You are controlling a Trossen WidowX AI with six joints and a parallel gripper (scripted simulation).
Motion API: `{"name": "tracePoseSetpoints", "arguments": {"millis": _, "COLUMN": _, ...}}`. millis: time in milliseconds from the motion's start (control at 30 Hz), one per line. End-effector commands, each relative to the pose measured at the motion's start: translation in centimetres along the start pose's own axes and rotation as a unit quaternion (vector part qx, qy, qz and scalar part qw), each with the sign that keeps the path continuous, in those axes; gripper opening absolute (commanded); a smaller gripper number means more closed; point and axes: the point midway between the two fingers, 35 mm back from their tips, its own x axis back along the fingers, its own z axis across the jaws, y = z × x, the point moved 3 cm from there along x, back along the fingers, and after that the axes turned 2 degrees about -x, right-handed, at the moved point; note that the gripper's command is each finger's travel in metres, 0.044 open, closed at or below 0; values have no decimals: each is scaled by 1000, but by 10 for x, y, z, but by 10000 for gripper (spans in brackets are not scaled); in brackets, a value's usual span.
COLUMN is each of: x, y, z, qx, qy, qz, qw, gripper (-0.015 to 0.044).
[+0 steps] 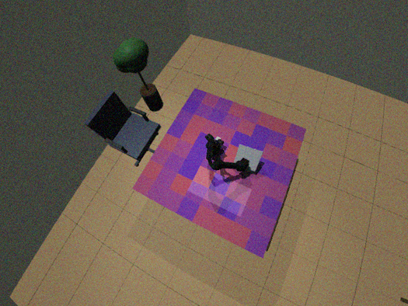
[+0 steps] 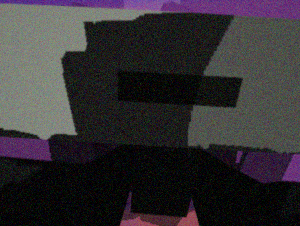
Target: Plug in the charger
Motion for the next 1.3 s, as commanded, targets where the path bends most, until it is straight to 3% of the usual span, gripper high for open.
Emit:
{"name": "tracePoseSetpoints", "arguments": {"millis": 0, "x": 1, "y": 11, "z": 3, "qx": 16, "qy": -2, "qz": -13, "qw": 1000, "gripper": 0}}
{"name": "tracePoseSetpoints", "arguments": {"millis": 1267, "x": 3, "y": 7, "z": 3, "qx": 16, "qy": -2, "qz": -13, "qw": 1000, "gripper": 0}}
